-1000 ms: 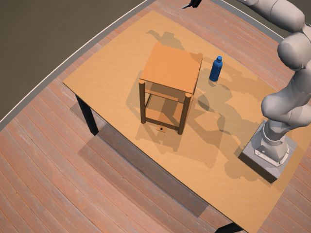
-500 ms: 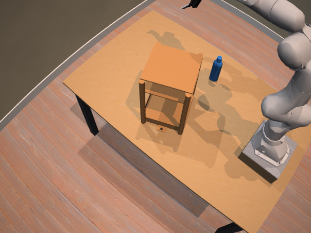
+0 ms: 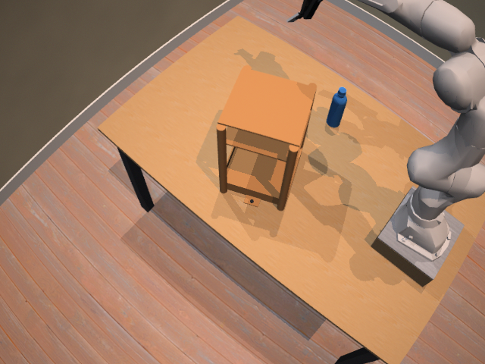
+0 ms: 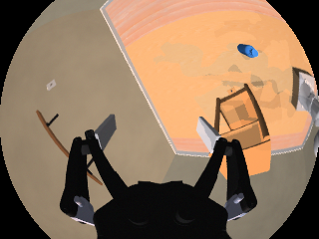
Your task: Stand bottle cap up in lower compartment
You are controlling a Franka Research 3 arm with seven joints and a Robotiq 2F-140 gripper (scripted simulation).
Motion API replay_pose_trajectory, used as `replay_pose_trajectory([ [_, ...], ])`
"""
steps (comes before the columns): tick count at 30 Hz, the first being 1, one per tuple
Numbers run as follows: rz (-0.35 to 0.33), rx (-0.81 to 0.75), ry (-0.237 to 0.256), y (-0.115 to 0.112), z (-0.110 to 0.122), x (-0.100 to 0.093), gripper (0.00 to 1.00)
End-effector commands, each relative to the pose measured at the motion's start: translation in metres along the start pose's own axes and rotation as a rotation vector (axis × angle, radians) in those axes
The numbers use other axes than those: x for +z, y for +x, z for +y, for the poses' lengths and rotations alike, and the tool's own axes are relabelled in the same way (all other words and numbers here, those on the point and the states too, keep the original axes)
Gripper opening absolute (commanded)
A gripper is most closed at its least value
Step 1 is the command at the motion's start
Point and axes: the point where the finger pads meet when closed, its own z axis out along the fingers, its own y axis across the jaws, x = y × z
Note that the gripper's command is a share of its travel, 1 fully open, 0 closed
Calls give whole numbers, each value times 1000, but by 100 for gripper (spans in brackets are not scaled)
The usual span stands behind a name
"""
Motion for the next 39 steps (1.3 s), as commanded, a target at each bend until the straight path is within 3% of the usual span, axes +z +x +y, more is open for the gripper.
replay_pose_trajectory([
  [1,5,26,-7,1,2,0,100],
  [13,5,26,-7,1,2,0,100],
  [14,59,97,-58,20,29,6,100],
  [36,59,97,-58,20,29,6,100],
  [37,113,168,-102,39,54,9,100],
  [39,113,168,-102,39,54,9,100],
])
